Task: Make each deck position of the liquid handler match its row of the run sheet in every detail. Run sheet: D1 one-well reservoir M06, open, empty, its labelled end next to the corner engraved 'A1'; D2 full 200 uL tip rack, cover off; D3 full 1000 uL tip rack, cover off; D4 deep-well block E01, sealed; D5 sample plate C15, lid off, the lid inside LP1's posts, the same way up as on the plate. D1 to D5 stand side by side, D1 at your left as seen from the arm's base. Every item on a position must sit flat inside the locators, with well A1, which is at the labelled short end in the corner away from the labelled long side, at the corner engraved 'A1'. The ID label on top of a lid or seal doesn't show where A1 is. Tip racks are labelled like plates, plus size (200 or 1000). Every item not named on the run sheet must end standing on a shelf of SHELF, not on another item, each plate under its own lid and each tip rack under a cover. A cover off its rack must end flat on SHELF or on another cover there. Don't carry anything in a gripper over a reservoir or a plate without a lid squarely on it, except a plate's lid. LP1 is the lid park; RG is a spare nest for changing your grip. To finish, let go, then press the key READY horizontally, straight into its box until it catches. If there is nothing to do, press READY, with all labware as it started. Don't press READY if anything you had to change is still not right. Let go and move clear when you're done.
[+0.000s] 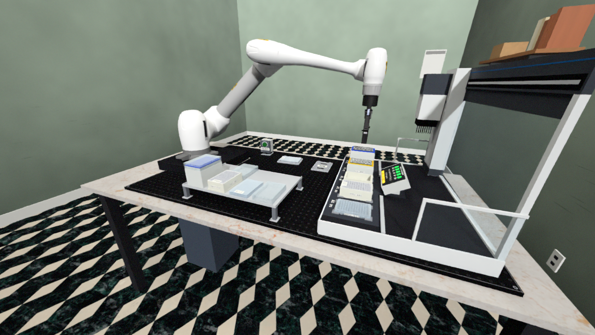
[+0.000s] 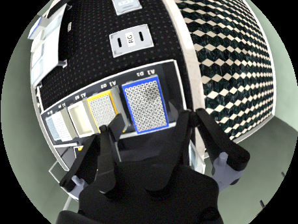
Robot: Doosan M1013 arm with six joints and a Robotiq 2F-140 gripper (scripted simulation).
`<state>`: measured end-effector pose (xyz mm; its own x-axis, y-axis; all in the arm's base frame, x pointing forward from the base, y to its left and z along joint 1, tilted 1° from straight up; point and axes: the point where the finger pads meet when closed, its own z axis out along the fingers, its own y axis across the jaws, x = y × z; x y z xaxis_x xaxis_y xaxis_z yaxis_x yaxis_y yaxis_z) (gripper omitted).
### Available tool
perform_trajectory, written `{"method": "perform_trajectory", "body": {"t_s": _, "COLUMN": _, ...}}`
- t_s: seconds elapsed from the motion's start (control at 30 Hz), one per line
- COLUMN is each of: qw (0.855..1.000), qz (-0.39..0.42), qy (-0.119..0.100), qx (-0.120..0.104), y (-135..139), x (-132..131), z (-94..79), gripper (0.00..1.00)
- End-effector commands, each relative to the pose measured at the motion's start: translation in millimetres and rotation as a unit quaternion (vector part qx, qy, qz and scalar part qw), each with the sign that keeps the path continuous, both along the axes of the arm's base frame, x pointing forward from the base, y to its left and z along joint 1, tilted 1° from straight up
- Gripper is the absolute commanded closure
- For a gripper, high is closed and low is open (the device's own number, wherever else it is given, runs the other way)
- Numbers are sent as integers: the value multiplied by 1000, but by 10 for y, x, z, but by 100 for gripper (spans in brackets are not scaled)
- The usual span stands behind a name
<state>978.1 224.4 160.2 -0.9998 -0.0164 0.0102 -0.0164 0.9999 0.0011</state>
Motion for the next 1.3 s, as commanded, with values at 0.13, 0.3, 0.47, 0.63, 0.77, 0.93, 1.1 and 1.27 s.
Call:
{"method": "perform_trajectory", "body": {"t_s": 0.13, "qw": 1000, "qz": 0, "qy": -1, "qx": 0, "y": 2, "x": 2, "z": -65, "gripper": 34}}
{"method": "perform_trajectory", "body": {"t_s": 0.3, "qw": 1000, "qz": 0, "qy": -1, "qx": 0, "y": 2, "x": 1, "z": -149, "gripper": 34}}
{"method": "perform_trajectory", "body": {"t_s": 0.47, "qw": 1000, "qz": 0, "qy": -1, "qx": 0, "y": 2, "x": 0, "z": -232, "gripper": 34}}
{"method": "perform_trajectory", "body": {"t_s": 0.63, "qw": 1000, "qz": 0, "qy": -1, "qx": 0, "y": 2, "x": 0, "z": -282, "gripper": 34}}
{"method": "perform_trajectory", "body": {"t_s": 0.77, "qw": 1000, "qz": 0, "qy": -1, "qx": 0, "y": 2, "x": -1, "z": -349, "gripper": 34}}
{"method": "perform_trajectory", "body": {"t_s": 0.93, "qw": 1000, "qz": 0, "qy": -1, "qx": 0, "y": 2, "x": -1, "z": -432, "gripper": 34}}
{"method": "perform_trajectory", "body": {"t_s": 1.1, "qw": 1000, "qz": 0, "qy": -1, "qx": 0, "y": 3, "x": -2, "z": -515, "gripper": 34}}
{"method": "perform_trajectory", "body": {"t_s": 1.27, "qw": 1000, "qz": 0, "qy": -1, "qx": 0, "y": 3, "x": -2, "z": -565, "gripper": 34}}
